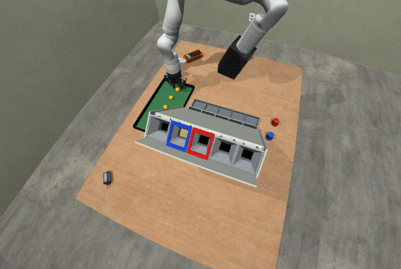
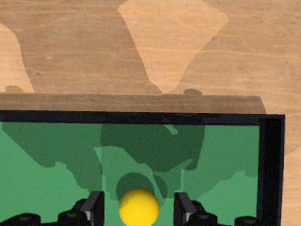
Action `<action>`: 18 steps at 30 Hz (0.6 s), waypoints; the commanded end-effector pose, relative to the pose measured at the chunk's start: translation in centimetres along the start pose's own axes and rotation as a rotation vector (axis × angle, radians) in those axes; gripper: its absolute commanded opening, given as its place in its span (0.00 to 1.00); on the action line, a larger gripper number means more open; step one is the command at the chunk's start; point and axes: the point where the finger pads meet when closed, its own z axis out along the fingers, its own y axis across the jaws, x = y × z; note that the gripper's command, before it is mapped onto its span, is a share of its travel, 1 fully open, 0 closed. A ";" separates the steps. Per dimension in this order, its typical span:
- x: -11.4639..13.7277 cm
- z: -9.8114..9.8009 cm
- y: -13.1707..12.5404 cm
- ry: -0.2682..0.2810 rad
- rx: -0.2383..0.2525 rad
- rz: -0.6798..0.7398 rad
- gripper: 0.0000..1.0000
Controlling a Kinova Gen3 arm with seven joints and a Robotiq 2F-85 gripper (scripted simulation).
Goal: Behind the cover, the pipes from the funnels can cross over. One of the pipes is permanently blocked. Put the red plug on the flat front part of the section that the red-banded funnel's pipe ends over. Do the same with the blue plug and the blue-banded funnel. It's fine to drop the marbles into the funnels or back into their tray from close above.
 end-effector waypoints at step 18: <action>0.0 0.7 -0.1 -0.001 0.001 0.000 0.50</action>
